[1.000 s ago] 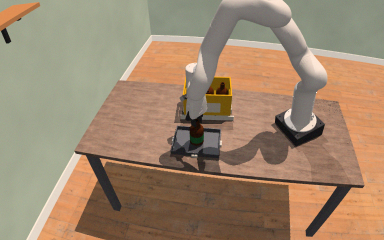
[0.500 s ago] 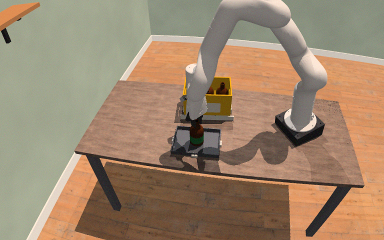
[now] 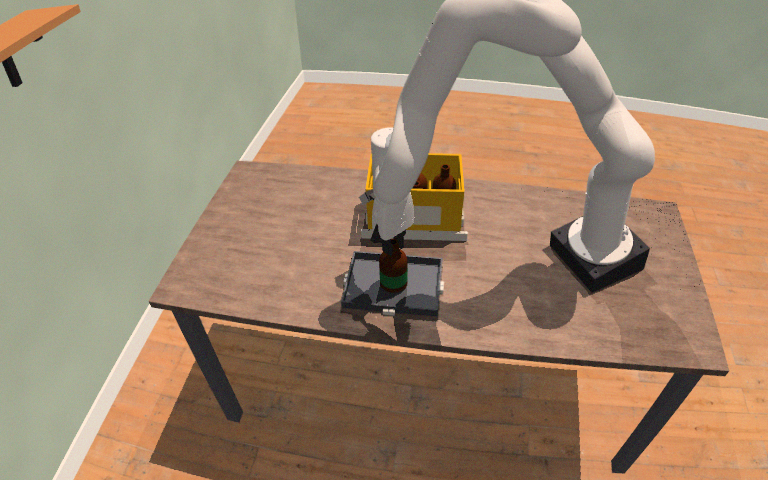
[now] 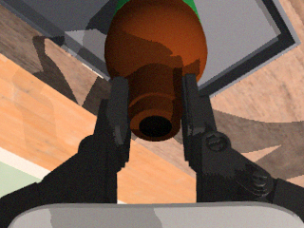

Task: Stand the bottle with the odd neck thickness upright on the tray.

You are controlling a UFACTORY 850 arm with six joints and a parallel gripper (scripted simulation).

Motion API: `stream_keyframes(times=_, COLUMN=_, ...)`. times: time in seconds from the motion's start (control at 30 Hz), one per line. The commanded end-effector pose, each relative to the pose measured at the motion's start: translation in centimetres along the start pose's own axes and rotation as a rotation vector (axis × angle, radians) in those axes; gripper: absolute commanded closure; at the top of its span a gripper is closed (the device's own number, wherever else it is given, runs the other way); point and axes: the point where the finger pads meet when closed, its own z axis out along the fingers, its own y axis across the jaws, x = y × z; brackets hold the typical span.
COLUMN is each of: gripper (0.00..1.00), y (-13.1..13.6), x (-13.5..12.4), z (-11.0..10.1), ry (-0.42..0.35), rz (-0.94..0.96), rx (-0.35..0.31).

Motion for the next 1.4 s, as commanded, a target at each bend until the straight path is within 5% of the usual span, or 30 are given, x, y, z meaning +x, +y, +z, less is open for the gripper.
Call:
stream_keyframes(times=0.0, gripper=1.00, y=-0.08, x=0.05, z=-0.08, ry=0.001, rz=0.000, rx=0.002)
stream_keyframes(times=0.17, gripper=1.00, y=-0.08, x=0.05, z=-0.08, ry=0.001, rz=0.000, rx=0.002)
stream_keyframes(times=0.2, gripper=0.00, y=-0.08, x=0.05, z=-0.08, ry=0.001, rz=0.000, rx=0.002)
stream_keyframes(times=1.37, gripper=0.00, y=-0.08, x=0.05, z=-0.08, ry=0.001, rz=0.000, rx=0.002)
